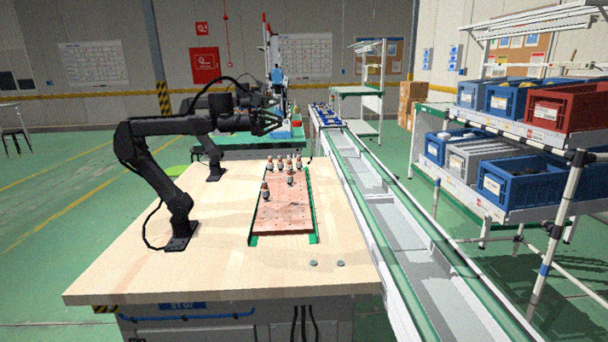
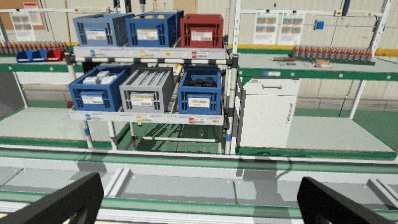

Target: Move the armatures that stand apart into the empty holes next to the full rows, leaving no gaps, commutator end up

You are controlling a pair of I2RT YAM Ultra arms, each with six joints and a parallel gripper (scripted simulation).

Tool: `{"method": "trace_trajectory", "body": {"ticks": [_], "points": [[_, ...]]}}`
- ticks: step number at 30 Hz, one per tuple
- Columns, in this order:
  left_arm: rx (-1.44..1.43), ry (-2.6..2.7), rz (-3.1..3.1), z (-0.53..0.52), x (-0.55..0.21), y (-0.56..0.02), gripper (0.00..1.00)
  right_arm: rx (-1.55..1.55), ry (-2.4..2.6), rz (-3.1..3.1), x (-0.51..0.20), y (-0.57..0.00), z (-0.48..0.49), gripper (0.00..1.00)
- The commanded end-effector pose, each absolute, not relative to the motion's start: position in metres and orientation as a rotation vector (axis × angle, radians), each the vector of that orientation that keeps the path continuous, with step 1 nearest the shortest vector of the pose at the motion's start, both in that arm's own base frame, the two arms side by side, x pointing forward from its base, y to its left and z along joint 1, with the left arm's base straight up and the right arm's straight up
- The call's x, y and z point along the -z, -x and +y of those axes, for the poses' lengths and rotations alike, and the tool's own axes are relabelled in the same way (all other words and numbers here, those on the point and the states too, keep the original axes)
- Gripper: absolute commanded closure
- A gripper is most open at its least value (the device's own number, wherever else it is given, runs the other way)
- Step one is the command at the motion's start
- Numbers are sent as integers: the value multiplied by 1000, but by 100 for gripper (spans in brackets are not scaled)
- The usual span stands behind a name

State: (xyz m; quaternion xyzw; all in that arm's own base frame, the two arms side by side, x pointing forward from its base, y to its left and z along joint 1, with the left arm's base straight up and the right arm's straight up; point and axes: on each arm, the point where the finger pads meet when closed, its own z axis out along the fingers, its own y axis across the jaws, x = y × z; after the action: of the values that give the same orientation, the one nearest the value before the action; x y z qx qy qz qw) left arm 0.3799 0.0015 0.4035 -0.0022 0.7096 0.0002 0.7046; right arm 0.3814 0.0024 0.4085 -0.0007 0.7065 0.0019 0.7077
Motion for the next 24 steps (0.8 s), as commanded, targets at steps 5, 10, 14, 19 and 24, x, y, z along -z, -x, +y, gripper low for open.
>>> {"method": "trace_trajectory", "body": {"ticks": [5, 10, 14, 19, 24], "points": [[1, -15, 1501, -2, -434, -381, 63, -4, -16, 1518, -433, -373, 0, 0], [1, -10, 1500, -1, -435, -380, 63, -4, -16, 1518, -433, -373, 0, 0], [2, -9, 1468, 0, -447, -372, 63, -4, -16, 1518, -433, -373, 0, 0], [5, -3, 1455, 1, -453, -368, 63, -4, -16, 1518, -433, -373, 0, 0], [7, 3, 1494, 2, -438, -379, 62, -4, -16, 1518, -433, -373, 0, 0]]}}
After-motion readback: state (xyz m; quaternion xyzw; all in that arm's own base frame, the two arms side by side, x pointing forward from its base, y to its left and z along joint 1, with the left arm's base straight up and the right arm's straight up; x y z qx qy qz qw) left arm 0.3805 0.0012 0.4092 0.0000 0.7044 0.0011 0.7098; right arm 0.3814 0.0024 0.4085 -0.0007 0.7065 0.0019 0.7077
